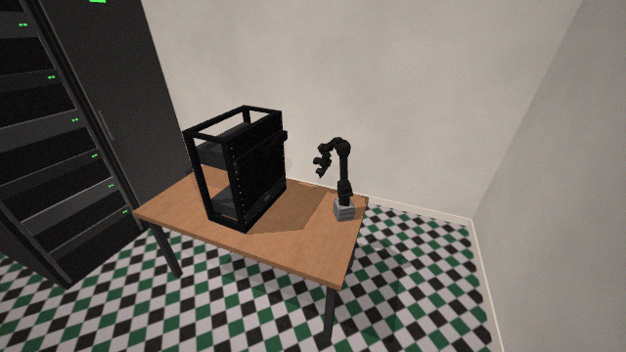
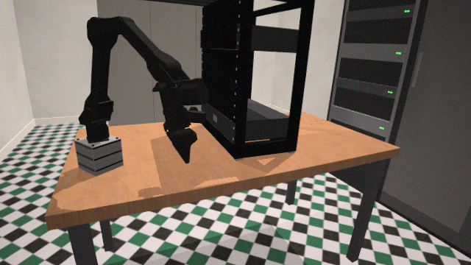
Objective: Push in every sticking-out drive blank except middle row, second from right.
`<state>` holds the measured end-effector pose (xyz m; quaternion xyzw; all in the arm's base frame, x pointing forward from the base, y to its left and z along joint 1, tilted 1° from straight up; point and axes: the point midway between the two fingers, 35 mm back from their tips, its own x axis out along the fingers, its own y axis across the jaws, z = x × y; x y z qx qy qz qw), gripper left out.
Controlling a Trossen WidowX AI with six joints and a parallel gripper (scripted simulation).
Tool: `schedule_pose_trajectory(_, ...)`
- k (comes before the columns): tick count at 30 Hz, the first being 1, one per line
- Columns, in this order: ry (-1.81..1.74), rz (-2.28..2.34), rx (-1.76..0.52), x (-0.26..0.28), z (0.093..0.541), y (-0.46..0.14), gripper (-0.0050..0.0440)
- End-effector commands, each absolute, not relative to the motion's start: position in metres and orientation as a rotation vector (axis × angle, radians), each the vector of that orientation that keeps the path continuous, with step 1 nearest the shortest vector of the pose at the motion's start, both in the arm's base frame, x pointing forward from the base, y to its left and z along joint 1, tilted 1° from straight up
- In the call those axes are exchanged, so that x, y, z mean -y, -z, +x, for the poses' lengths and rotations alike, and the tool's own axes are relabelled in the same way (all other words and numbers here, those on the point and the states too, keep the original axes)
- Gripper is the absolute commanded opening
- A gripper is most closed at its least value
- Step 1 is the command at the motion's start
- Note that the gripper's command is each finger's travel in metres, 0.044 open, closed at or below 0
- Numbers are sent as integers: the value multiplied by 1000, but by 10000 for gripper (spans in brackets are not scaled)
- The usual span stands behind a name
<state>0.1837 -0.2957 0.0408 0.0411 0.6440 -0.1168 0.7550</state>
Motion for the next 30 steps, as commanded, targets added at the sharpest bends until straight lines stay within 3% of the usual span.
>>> schedule_pose_trajectory(1,269,73,-1389,299,186,-49,400)
schedule_pose_trajectory(17,269,73,-1389,299,186,-49,400)
schedule_pose_trajectory(18,269,73,-1389,299,186,-49,440)
schedule_pose_trajectory(30,269,73,-1389,299,186,-49,440)
